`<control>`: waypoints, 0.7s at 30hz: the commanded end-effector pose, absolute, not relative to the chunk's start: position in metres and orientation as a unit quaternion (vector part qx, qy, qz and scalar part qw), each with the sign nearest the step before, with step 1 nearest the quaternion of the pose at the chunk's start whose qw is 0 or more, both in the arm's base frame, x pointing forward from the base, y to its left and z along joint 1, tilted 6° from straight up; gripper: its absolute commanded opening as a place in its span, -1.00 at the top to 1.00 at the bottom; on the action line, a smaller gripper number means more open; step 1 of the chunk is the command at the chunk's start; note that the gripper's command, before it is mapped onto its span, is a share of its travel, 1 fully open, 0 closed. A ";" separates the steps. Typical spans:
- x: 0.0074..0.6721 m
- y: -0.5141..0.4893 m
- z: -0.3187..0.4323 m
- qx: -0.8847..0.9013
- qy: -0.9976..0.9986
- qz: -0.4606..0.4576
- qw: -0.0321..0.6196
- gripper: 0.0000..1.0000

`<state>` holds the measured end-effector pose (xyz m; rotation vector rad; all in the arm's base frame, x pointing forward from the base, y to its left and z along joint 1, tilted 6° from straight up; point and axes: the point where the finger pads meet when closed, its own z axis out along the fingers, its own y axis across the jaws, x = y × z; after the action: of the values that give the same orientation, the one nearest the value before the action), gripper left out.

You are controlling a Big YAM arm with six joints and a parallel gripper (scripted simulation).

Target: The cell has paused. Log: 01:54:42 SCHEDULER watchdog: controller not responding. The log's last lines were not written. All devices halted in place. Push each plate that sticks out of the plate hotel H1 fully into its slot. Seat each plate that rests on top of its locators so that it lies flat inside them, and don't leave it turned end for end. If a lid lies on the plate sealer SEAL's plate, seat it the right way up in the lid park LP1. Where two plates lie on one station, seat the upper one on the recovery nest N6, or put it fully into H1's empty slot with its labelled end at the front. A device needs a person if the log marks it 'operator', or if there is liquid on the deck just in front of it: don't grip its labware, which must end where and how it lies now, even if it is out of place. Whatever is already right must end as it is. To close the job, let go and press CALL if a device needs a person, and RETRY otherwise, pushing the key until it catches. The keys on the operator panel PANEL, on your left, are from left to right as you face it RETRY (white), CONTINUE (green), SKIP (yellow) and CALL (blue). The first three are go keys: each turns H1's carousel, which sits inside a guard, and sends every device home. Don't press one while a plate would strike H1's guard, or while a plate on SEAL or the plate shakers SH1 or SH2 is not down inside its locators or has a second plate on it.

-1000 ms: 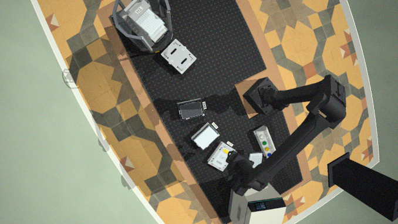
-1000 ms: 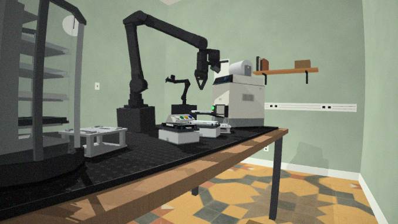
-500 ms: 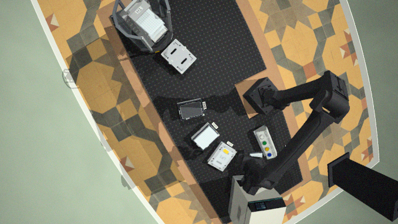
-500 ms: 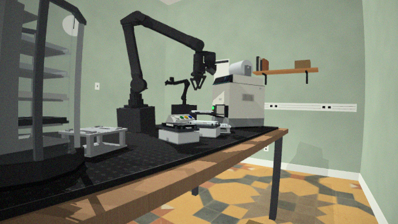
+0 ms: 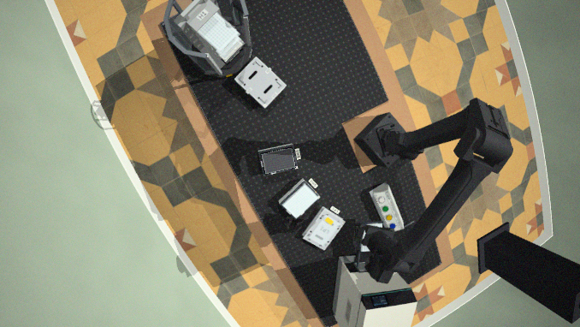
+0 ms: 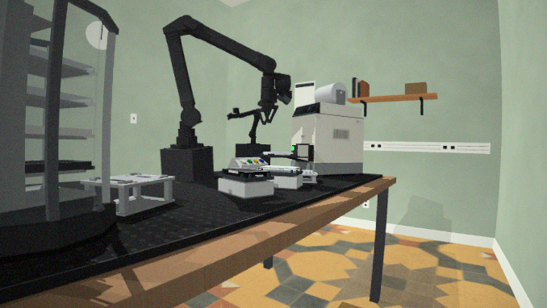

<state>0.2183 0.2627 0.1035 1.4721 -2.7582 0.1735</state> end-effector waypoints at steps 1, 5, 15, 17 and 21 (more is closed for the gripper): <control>0.209 0.267 0.111 0.461 -0.886 0.050 -0.005 -1.00; 0.196 0.271 0.109 0.461 -0.886 0.050 -0.004 -1.00; 0.170 0.274 0.108 0.514 -0.856 0.051 0.003 -1.00; 0.163 0.275 0.107 0.543 -0.838 0.051 0.004 -1.00; 0.150 0.273 0.106 0.597 -0.800 0.050 0.009 -1.00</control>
<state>0.1608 0.2730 0.0991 1.7117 -2.6035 0.1753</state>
